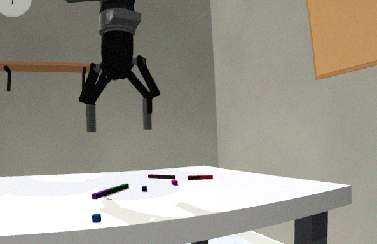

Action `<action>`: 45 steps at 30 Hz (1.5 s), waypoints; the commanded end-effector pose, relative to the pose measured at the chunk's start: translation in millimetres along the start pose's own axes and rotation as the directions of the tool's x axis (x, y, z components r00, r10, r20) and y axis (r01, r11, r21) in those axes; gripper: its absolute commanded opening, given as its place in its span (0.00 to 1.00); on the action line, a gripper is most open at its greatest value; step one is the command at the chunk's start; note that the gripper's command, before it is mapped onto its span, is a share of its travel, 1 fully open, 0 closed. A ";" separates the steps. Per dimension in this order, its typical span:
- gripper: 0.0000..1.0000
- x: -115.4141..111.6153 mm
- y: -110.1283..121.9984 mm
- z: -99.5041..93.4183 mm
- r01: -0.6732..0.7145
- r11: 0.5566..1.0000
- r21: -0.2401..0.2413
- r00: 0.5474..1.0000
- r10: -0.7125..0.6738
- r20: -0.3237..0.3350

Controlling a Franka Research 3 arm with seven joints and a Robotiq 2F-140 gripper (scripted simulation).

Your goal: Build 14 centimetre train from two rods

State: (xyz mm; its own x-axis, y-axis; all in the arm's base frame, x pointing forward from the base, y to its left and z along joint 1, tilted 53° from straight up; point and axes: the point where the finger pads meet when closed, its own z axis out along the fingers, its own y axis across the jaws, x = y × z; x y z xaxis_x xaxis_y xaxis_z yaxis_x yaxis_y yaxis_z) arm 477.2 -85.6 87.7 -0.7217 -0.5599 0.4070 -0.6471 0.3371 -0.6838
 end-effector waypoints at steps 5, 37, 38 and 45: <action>1.00 2.0 0.7 -33.4 0.011 1.000 -0.002 1.000 -0.011 -0.008; 1.00 1.8 0.7 -55.2 0.011 1.000 -0.002 1.000 -0.011 -0.008; 1.00 1.8 0.7 -55.2 0.011 1.000 -0.002 1.000 -0.011 -0.008; 1.00 1.8 0.7 -55.2 0.011 1.000 -0.002 1.000 -0.011 -0.008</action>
State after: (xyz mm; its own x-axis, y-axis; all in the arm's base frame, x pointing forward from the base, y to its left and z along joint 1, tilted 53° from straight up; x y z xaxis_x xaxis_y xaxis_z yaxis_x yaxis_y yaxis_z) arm 462.5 -45.8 120.6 -0.7181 -0.5572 0.4170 -0.6534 0.3334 -0.6797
